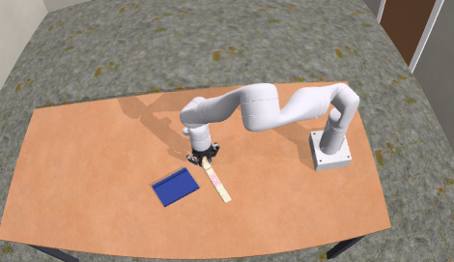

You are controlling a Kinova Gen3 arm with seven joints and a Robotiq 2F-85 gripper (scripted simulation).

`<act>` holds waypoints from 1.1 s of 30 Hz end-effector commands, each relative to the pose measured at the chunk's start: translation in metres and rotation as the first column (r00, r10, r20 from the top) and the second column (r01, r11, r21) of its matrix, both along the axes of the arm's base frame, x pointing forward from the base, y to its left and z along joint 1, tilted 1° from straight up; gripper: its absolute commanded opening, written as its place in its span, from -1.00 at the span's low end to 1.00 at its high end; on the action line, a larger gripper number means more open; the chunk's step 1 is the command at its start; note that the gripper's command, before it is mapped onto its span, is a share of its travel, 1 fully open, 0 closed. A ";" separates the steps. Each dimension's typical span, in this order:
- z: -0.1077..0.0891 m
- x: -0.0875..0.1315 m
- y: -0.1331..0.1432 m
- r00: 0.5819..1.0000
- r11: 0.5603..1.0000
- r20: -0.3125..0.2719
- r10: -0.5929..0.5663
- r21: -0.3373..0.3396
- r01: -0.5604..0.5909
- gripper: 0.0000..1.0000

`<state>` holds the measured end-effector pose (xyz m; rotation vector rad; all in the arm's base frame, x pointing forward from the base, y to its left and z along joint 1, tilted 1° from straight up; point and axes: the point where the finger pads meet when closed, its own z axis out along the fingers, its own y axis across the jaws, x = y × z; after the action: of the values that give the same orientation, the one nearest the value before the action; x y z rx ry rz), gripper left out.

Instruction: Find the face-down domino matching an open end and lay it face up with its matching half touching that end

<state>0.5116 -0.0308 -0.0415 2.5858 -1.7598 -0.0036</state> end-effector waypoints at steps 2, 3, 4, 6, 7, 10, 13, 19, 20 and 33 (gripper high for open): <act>0.001 0.000 0.002 1.000 1.000 0.002 0.000 0.000 0.000 -0.39; 0.001 0.000 0.003 1.000 1.000 0.002 0.000 0.000 0.000 -0.39; 0.001 0.000 0.003 1.000 1.000 0.002 0.000 0.000 0.000 -0.39; 0.001 -0.001 0.004 1.000 1.000 0.002 0.000 0.000 0.000 -0.39; 0.001 -0.001 0.004 1.000 1.000 0.002 0.000 0.000 0.000 -0.39; 0.001 -0.001 0.004 1.000 1.000 0.002 0.000 0.000 0.000 -0.39; 0.001 -0.001 0.004 1.000 1.000 0.002 0.000 0.000 0.000 -0.39; 0.001 -0.001 0.005 1.000 1.000 0.002 0.000 0.000 0.000 -0.39; 0.001 -0.001 0.005 1.000 1.000 0.002 0.000 0.000 0.000 -0.39; 0.001 -0.001 0.005 1.000 1.000 0.002 0.000 0.000 0.000 -0.39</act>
<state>0.5102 -0.0264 -0.0415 2.5857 -1.7599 -0.0035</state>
